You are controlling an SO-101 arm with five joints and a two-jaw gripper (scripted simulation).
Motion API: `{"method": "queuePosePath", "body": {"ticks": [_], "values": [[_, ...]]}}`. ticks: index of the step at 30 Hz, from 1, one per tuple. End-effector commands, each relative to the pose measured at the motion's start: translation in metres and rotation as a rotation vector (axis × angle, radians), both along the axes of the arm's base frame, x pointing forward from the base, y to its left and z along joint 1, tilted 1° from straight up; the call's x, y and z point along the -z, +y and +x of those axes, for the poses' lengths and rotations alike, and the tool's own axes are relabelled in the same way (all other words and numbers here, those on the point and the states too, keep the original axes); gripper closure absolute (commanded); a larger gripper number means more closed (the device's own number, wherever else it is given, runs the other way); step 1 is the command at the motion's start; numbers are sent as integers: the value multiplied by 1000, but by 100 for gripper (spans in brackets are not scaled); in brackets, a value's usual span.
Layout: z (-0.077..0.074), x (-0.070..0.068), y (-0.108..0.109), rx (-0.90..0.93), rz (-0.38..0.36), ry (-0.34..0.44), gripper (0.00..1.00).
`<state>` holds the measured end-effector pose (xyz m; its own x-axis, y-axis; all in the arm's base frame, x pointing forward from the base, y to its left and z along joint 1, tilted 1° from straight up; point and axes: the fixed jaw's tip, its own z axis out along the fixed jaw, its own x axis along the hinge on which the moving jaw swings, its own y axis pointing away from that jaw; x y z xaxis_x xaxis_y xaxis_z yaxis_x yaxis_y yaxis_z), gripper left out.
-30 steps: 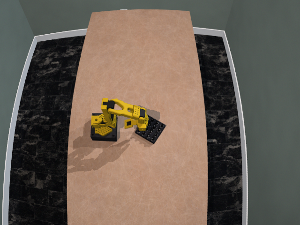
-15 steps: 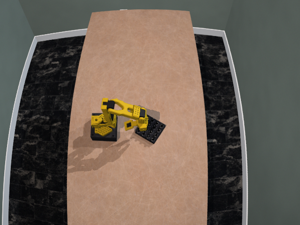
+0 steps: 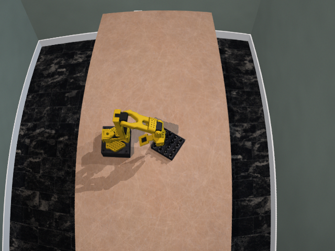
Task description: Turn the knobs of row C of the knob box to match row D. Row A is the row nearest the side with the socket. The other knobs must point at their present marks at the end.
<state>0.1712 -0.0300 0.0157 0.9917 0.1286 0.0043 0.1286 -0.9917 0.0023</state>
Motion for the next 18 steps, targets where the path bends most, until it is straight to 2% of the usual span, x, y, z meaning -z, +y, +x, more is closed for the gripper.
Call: {"method": "queuePosePath", "body": {"ticks": [1, 7, 18], "values": [[-1, 0, 1, -14, 1, -3, 90], [4, -1, 1, -14, 1, -3, 90], [26, -2, -2, -14, 1, -3, 90]]}}
